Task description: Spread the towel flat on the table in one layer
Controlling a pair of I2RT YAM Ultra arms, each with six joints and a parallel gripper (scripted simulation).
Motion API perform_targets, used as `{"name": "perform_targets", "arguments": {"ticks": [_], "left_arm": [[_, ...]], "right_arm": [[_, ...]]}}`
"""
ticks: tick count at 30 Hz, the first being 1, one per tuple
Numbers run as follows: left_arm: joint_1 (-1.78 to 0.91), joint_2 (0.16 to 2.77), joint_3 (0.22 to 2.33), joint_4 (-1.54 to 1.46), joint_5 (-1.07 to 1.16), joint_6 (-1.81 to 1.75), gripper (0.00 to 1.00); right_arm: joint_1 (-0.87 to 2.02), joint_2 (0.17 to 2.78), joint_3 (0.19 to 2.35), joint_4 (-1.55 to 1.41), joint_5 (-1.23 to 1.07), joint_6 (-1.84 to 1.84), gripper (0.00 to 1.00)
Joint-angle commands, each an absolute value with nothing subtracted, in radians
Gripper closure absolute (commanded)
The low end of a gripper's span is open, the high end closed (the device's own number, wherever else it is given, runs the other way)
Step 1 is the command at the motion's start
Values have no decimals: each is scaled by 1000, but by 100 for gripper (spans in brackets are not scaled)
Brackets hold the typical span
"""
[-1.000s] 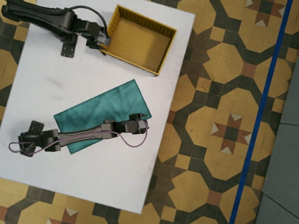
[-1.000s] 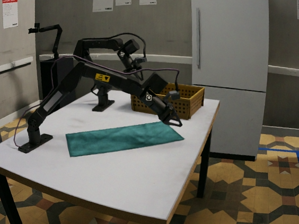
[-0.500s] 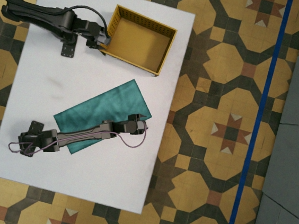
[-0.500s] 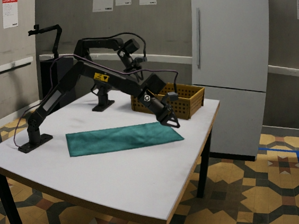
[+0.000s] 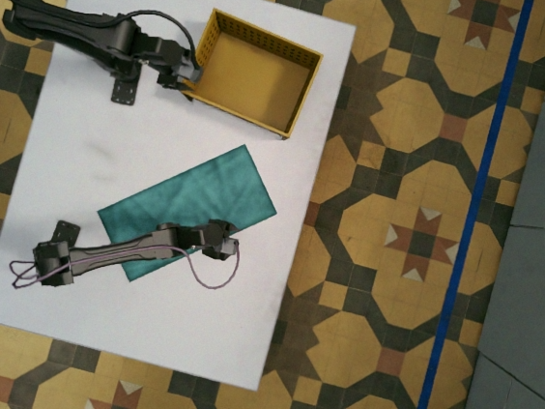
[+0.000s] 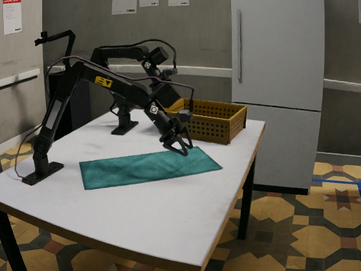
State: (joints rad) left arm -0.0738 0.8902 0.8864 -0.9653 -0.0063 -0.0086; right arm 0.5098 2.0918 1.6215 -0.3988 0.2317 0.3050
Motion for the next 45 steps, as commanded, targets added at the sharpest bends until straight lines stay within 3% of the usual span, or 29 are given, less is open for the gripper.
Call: {"name": "perform_targets", "arguments": {"ticks": [1, 17, 35, 45], "left_arm": [[-67, 865, 903, -950, 0, -1, 36], [-67, 865, 903, -950, 0, -1, 36], [-67, 865, 903, -950, 0, -1, 36], [-67, 865, 903, -950, 0, -1, 36]], "right_arm": [[509, 2005, 1564, -467, 337, 447, 36], [457, 1813, 1455, -807, 498, 843, 36], [237, 1368, 1060, -793, 392, 633, 36], [43, 1158, 946, -826, 299, 453, 36]]}}
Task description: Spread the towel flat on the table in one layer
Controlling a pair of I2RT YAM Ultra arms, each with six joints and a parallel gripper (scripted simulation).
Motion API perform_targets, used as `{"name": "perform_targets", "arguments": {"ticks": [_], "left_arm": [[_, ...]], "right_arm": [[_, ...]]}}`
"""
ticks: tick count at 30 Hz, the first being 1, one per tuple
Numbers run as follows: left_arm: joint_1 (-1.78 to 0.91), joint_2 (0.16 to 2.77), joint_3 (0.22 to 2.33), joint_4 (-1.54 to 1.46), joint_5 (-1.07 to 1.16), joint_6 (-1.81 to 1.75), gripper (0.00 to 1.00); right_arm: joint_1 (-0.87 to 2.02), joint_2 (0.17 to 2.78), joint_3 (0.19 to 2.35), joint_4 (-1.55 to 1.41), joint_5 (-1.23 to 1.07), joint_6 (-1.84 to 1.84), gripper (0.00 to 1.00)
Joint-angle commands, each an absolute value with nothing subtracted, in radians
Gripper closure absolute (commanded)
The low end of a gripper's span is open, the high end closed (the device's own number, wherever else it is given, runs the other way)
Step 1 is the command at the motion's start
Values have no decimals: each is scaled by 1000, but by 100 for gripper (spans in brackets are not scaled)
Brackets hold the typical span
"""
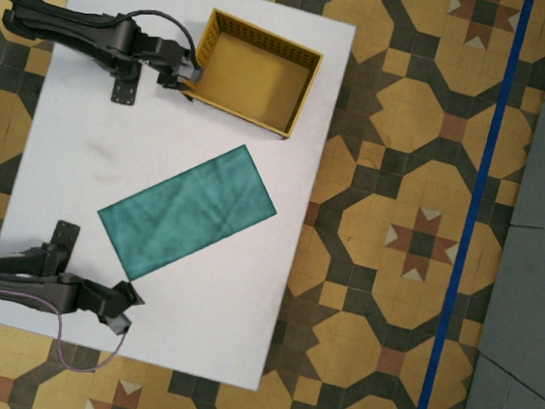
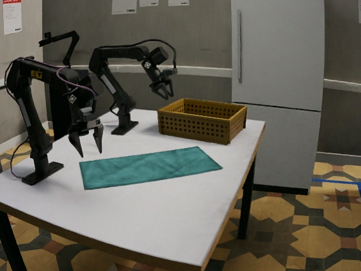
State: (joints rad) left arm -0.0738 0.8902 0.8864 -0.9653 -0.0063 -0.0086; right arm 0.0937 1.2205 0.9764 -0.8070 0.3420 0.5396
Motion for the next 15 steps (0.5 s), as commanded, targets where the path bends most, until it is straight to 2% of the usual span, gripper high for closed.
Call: {"name": "perform_targets", "arguments": {"ticks": [1, 11, 15], "left_arm": [[-67, 865, 903, -950, 0, -1, 36], [-67, 865, 903, -950, 0, -1, 36], [-67, 865, 903, -950, 0, -1, 36]], "right_arm": [[15, 1136, 936, -831, 286, 428, 36], [-364, 955, 920, -892, 100, 109, 36], [-478, 973, 935, -907, 21, 18, 36]]}}
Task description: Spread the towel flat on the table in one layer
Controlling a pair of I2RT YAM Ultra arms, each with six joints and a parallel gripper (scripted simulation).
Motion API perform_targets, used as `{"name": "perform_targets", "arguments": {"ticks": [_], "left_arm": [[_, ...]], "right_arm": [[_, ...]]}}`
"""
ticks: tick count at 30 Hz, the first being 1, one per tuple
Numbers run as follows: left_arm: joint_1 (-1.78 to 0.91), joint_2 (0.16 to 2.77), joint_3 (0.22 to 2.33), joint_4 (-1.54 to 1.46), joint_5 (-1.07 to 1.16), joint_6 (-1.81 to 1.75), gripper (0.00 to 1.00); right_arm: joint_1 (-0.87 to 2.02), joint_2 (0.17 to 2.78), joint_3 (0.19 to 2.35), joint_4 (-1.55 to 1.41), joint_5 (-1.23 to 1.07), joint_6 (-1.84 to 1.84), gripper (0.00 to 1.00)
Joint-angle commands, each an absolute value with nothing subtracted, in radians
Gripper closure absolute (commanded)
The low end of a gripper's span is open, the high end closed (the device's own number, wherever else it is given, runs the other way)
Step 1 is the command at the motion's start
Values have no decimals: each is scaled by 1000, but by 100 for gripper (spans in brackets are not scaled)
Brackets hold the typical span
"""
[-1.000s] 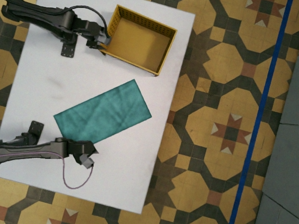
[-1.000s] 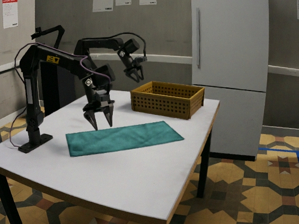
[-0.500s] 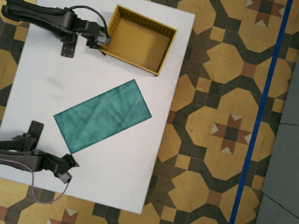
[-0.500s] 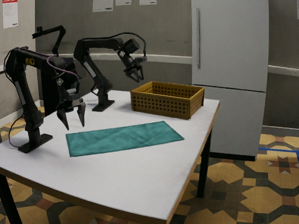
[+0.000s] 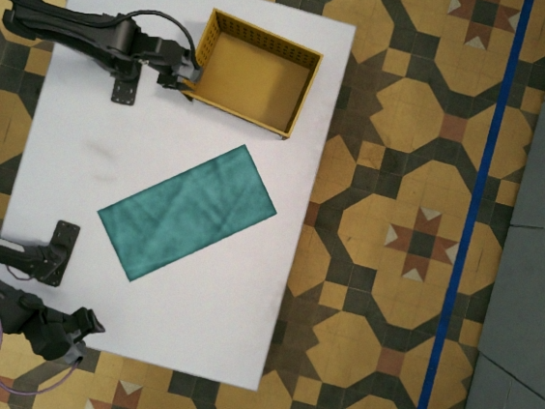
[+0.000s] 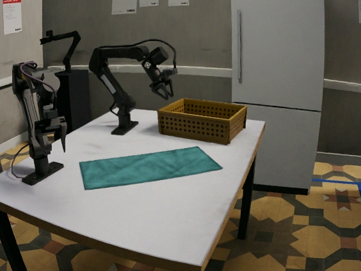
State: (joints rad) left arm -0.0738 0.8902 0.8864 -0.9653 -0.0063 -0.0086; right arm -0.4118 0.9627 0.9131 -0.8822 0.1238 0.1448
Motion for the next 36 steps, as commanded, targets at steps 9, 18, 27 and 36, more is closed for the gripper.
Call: {"name": "perform_targets", "arguments": {"ticks": [9, 18, 27, 36], "left_arm": [[-67, 865, 903, -950, 0, -1, 36], [-67, 865, 903, -950, 0, -1, 36], [-67, 865, 903, -950, 0, -1, 36], [-67, 865, 903, -950, 0, -1, 36]], "right_arm": [[-496, 966, 943, -908, -9, -11, 36], [-497, 967, 943, -907, -11, -12, 36], [-496, 966, 943, -906, -11, -10, 36], [-496, 966, 943, -906, -11, -10, 36]]}}
